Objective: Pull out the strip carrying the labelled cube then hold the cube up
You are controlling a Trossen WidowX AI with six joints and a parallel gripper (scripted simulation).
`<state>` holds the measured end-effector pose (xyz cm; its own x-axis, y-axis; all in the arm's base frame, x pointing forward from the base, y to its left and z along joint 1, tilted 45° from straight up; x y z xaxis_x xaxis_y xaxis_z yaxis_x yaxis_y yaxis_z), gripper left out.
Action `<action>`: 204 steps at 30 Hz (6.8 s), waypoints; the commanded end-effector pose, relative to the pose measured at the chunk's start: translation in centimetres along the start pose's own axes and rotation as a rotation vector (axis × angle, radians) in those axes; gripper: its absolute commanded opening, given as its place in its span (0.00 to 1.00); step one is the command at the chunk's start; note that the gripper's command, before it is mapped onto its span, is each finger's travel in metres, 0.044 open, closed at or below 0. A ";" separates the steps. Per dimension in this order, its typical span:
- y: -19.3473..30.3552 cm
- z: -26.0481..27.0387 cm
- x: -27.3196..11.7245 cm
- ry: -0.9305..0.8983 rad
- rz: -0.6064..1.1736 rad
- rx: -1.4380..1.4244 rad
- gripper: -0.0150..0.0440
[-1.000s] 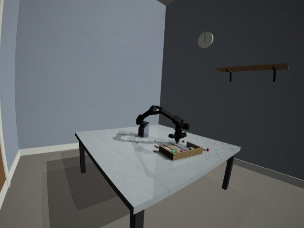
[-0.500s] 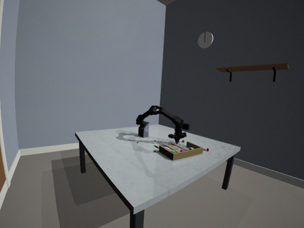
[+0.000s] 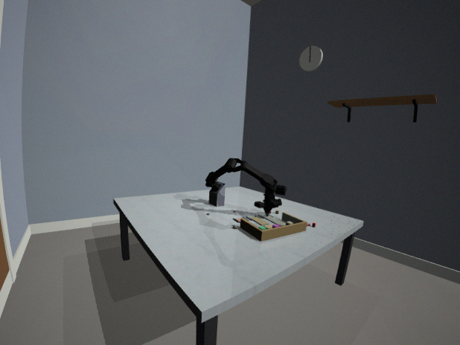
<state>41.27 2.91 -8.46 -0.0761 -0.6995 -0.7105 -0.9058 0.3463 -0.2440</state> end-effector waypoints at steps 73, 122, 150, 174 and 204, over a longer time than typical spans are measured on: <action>2.7 -0.2 0.8 0.005 -0.001 -0.003 0.25; 10.2 -1.2 0.9 0.005 0.002 -0.005 0.25; 14.5 -1.9 0.9 0.004 0.003 -0.006 0.25; 17.5 -2.3 0.9 0.004 0.004 -0.007 0.25; 17.5 -2.3 0.9 0.004 0.004 -0.007 0.25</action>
<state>24.99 7.46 -11.55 -0.0517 -0.6993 -0.7129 -0.9093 0.3282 -0.2559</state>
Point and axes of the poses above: the point midway between the two fingers, 35 mm back from their tips, its own x axis out along the fingers, its own z axis across the jaws, y = z × x, the point moved 8 cm from there along -x, back along the fingers, and after that the axes turned 7 degrees about x, right-handed, at the moved point
